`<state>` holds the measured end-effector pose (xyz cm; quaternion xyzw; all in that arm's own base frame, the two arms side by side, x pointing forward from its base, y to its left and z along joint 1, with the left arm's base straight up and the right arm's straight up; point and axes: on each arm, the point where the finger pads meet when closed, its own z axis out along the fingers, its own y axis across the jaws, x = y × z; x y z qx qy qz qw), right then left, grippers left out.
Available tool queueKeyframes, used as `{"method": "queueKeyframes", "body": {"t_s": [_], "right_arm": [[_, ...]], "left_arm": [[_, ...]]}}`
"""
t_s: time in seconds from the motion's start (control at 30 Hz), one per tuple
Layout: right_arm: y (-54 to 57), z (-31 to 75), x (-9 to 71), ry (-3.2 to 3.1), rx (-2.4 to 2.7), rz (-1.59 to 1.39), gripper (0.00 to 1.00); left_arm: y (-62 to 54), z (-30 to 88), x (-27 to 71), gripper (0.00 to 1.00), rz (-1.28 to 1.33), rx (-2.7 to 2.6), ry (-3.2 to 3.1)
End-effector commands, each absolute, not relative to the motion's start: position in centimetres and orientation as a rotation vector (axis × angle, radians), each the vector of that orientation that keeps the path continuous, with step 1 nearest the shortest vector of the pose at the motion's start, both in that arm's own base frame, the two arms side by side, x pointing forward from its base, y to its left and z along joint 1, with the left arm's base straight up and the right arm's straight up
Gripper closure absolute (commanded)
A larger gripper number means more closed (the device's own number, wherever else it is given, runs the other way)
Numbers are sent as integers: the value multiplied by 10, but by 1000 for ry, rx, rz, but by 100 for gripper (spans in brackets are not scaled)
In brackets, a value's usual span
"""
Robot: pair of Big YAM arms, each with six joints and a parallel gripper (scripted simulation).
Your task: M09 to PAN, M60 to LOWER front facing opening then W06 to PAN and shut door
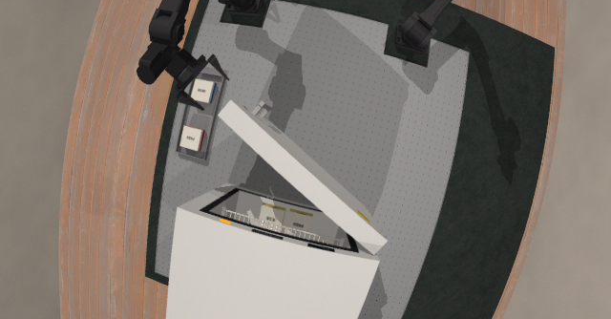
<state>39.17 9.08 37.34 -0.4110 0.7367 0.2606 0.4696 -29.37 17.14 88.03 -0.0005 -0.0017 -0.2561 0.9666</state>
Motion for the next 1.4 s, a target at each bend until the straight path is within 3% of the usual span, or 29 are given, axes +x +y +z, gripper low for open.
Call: {"method": "queueKeyframes", "body": {"t_s": [0.0,0.67,1.37], "right_arm": [[94,372,391,1803,-1020,651,0],[91,392,395,1769,-1021,613,0],[122,381,346,1779,-1015,626,0]], "left_arm": [[163,885,-279,100,-529,8,29],[163,885,-279,100,-529,8,29],[163,885,-279,100,-529,8,29]]}}
